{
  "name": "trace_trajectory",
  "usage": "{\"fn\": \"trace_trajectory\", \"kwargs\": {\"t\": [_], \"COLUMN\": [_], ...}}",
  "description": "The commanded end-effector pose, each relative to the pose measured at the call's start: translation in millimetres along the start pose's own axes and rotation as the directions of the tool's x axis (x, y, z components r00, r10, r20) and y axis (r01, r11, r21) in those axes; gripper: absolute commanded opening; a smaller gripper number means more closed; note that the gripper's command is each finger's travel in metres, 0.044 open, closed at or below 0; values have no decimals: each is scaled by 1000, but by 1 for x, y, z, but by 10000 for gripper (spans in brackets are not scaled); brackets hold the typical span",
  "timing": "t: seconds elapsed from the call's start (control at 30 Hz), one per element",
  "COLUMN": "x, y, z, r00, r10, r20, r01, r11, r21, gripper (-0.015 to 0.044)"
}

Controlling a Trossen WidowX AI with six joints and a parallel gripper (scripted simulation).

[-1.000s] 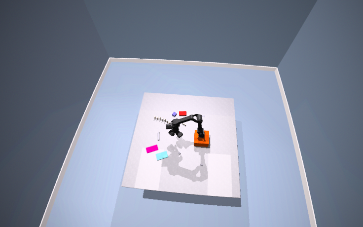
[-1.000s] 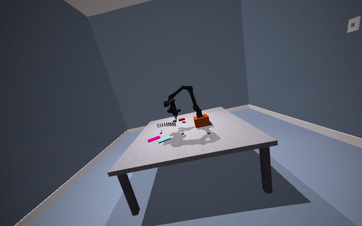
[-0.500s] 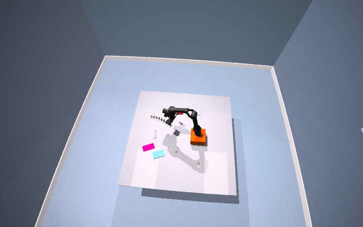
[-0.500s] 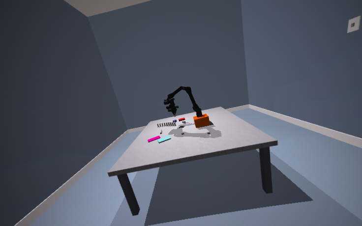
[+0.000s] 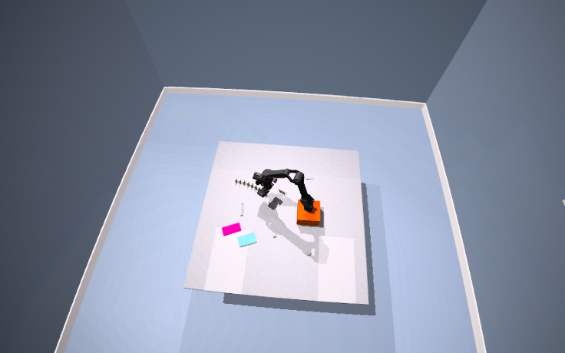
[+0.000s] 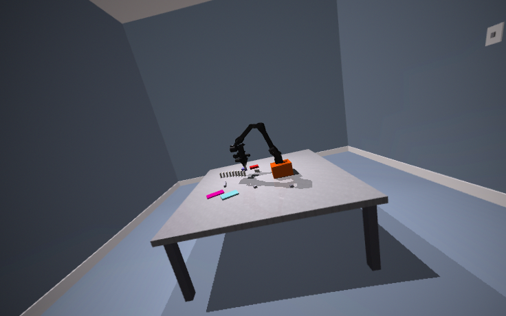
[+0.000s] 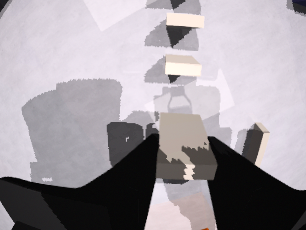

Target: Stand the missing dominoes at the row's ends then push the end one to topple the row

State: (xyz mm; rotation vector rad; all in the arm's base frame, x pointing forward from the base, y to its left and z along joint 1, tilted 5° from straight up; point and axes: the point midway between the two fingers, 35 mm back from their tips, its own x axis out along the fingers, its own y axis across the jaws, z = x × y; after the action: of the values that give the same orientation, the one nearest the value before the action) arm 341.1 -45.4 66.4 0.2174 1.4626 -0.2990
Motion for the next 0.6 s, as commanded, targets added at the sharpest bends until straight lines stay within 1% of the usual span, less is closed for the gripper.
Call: {"fn": "trace_trajectory", "kwargs": {"t": [0.0, 0.27, 0.57], "x": [23, 69, 70], "y": [0, -1, -1], "z": [-1, -8, -8], "r00": [1000, 1000, 1000], "r10": [3, 2, 2], "r20": [-1, -1, -1], "r01": [-3, -2, -2], "r11": [1000, 1000, 1000], "r21": [-1, -1, -1], "gripper": [107, 107, 107]}}
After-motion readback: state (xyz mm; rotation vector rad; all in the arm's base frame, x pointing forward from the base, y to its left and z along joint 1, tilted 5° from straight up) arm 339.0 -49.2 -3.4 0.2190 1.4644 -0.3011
